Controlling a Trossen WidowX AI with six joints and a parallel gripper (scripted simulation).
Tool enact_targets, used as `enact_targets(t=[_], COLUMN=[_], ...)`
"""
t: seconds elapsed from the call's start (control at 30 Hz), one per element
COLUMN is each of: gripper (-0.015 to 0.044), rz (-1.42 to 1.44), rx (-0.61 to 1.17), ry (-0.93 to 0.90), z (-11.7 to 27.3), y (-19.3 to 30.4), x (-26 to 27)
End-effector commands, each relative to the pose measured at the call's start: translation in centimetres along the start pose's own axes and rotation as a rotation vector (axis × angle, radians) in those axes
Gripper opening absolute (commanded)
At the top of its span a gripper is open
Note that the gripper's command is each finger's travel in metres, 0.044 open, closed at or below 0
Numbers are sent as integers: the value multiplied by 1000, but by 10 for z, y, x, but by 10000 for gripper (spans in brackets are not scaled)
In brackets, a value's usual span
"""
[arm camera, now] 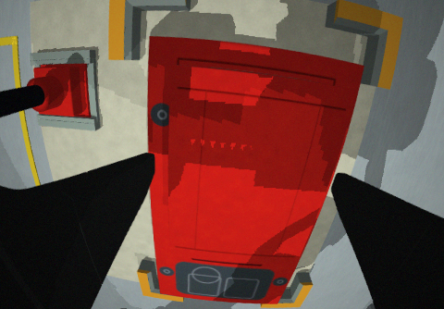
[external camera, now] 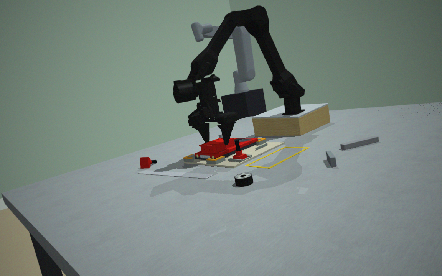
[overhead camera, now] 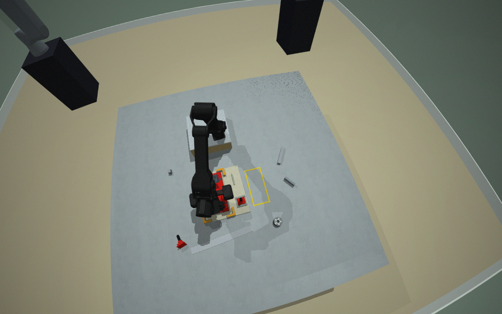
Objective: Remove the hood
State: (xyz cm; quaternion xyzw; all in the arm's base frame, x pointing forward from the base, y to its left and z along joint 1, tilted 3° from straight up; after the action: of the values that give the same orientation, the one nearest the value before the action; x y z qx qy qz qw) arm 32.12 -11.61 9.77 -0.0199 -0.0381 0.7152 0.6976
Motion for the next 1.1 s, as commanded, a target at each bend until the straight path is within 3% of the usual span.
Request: enact_targets(t=[0.0,0.2,0.33,0.63,0.97,1.07], gripper=[440,440,335,275,12,0], rz=[-4,-4,0,0,0,0], rx=[11,11,2,2,2,2], ry=[1,1,-1,-1,-1,-1], z=[-5,-6,-3,-3,2,4], y=[1,2,0,0,0,0], x=[0,0,0,0,0,0])
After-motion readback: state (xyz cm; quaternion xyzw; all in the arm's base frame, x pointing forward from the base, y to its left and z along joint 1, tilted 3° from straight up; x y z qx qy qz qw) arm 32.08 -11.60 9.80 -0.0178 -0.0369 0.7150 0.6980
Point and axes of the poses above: the point midway between the two fingers, 35 mm back from their tips, its own z axis back along the fingers, its own x axis across the jaws, y = z × x, the point moved 8 cm from there along z, back along the fingers, and after that the axes turned 6 degrees about z, right-handed, at the moved point
